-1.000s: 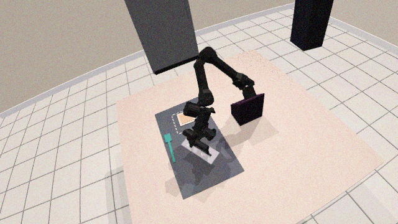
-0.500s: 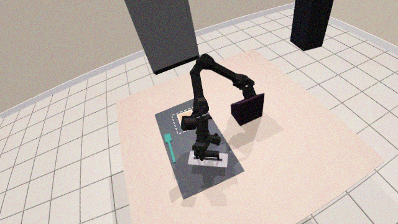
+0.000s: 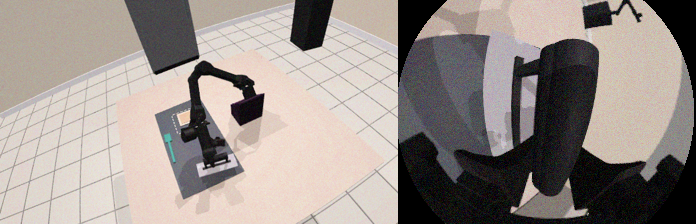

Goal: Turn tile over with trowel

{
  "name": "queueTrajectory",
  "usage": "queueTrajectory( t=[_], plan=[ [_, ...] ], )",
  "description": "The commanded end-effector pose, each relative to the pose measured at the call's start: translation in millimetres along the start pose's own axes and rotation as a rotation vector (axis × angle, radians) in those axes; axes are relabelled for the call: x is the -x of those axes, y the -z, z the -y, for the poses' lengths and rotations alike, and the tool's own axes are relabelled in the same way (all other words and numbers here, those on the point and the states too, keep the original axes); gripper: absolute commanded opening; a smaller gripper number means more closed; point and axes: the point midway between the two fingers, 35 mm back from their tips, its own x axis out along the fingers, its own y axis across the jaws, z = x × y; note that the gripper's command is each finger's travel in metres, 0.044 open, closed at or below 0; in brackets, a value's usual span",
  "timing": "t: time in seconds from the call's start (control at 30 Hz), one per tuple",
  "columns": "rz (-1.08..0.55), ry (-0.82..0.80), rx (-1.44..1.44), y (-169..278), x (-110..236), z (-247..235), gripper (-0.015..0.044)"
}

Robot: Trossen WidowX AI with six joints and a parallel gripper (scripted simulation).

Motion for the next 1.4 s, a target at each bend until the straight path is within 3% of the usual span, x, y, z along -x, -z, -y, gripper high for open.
queueTrajectory(
  t=[0.0, 0.97, 1.37],
  plan=[
    [0.000, 0.023, 0.018, 4.0, 2.7, 7.0, 0.0000],
    [-0.001, 0.018, 0.019, 6.5, -22.8, -20.5, 0.0000],
    [-0.001, 0.018, 0.019, 6.5, -22.8, -20.5, 0.0300]
  ],
)
